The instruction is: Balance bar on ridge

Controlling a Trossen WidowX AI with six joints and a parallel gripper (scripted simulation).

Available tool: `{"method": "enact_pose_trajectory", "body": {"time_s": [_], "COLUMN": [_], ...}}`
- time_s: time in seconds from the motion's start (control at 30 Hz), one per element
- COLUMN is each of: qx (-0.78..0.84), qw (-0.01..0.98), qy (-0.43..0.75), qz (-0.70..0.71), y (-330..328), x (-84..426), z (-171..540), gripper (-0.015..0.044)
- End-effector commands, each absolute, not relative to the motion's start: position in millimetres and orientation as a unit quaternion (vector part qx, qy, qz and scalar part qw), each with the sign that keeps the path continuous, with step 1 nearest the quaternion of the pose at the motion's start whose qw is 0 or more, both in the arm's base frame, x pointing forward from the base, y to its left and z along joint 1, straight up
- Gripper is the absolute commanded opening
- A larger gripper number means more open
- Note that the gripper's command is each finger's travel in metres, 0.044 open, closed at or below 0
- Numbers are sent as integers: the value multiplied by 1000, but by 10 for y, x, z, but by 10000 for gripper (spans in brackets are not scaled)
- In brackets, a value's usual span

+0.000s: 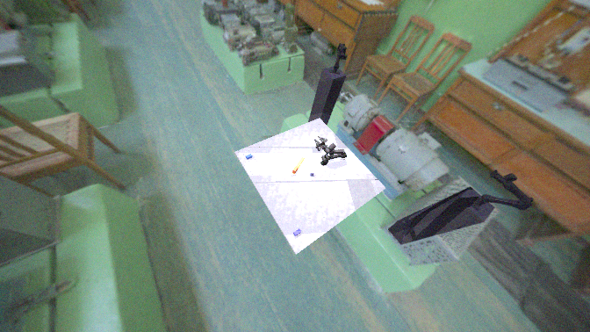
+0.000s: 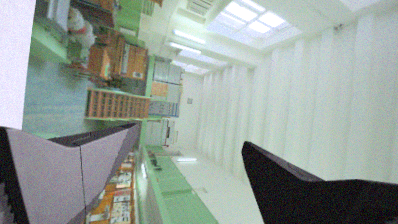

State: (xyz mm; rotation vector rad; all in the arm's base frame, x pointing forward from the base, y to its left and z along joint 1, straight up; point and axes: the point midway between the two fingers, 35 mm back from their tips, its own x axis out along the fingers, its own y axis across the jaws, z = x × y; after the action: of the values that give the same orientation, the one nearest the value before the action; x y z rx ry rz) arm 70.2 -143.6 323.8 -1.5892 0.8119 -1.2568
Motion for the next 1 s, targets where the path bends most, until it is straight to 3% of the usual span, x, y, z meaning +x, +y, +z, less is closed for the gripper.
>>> {"method": "enact_pose_trajectory", "body": {"time_s": [0.0, 0.1, 0.97], "qx": [-646, -645, -549], "qw": [462, 471, 666], "qy": [330, 325, 250], "qz": [-511, -507, -439], "y": [-1436, -1440, -1516], "x": [705, 743, 1430], "z": [3239, 3250, 3297], "gripper": [374, 315, 315]}}
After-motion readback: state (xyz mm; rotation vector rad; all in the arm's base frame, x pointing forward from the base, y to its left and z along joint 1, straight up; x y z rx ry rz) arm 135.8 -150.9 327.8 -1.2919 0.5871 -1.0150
